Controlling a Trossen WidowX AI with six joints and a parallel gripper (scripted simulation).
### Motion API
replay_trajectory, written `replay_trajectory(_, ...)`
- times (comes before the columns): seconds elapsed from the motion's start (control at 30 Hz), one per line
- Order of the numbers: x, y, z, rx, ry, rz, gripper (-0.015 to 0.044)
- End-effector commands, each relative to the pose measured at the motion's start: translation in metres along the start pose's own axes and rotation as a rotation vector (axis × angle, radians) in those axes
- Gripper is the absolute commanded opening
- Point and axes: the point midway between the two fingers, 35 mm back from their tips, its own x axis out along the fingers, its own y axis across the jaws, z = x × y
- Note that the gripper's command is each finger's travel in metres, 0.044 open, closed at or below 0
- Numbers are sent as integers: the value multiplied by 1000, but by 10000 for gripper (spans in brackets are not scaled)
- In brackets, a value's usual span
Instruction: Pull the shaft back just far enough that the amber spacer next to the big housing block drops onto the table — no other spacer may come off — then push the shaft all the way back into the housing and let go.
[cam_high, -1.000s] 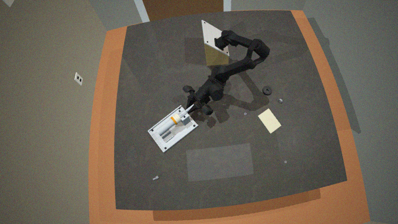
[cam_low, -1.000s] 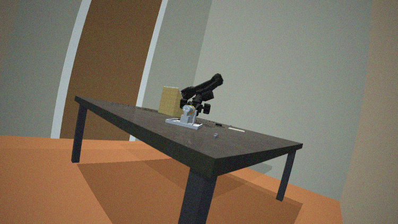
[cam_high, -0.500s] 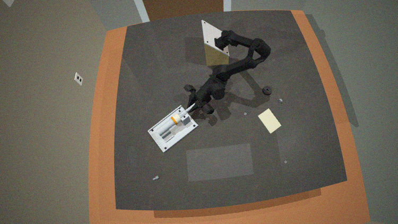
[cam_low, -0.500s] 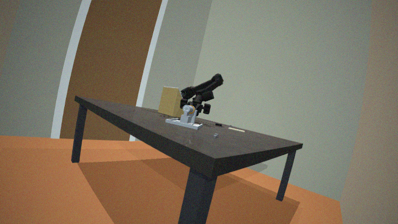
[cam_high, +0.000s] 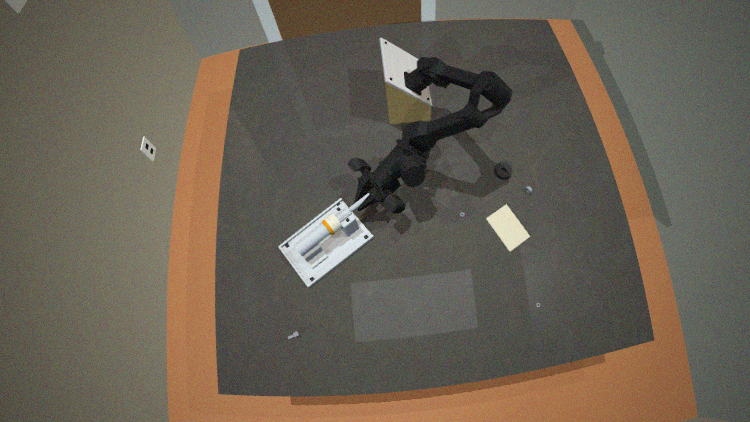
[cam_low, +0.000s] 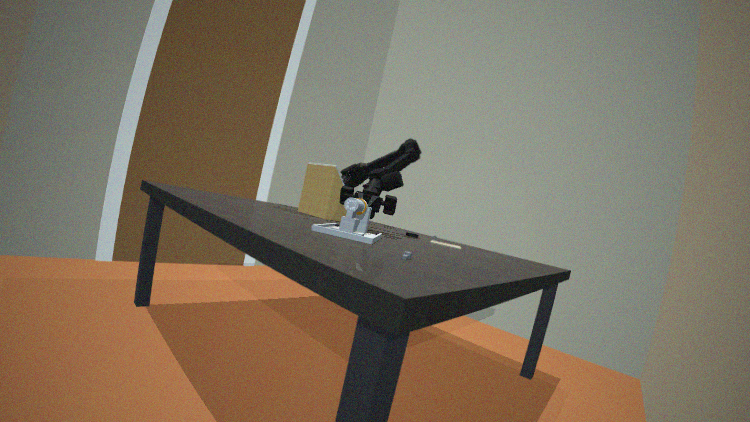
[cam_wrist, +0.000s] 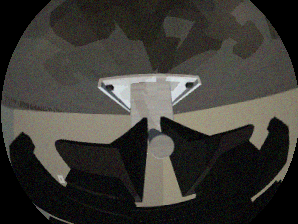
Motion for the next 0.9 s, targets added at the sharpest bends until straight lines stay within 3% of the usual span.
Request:
replay_trajectory(0.0,-1,0,1,3,-2,0,0)
replay_trajectory(0.87,-3,0,2,3,-2,0,0)
